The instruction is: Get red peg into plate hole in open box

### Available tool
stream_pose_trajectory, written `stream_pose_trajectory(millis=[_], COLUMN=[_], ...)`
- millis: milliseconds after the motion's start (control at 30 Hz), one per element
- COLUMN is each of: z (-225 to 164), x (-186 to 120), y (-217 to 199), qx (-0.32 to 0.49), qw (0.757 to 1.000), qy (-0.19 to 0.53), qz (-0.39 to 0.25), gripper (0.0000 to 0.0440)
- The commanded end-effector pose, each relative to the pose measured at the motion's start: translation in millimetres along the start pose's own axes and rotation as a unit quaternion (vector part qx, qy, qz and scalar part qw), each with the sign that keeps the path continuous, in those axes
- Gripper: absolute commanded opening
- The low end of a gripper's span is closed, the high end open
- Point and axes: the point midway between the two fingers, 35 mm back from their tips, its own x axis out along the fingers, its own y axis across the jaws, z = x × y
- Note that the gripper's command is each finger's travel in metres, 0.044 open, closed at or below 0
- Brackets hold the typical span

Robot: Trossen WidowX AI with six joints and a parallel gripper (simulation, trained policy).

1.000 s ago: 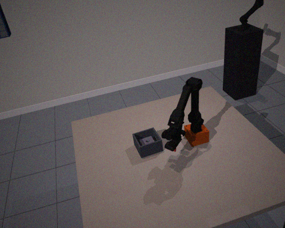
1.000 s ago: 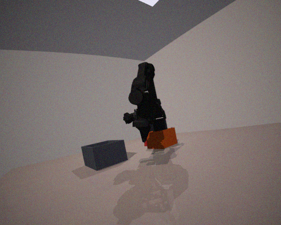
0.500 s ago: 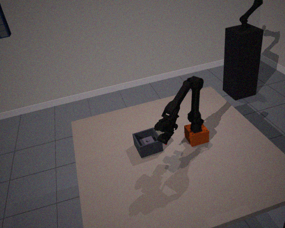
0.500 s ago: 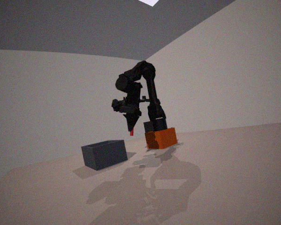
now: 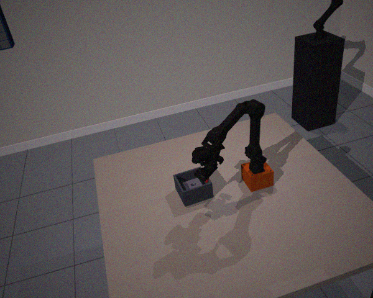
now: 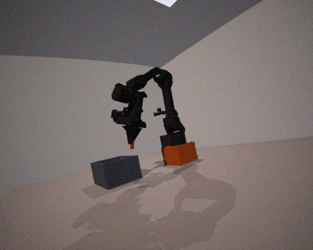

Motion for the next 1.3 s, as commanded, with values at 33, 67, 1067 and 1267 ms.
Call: stream_pose_trajectory(millis=[33,67,1067,1267], z=[22,25,92,89], x=[4,5,75,93], y=[-2,-2,-22,-26], qx=[0.018,0.022,0.1,0.09], qw=[1.0,1.0,0.995,0.995], qy=[-0.003,-0.003,0.021,0.033], qz=[0.003,0.003,-0.008,-0.019], gripper=[0.0,0.0,0.0007,0.0109])
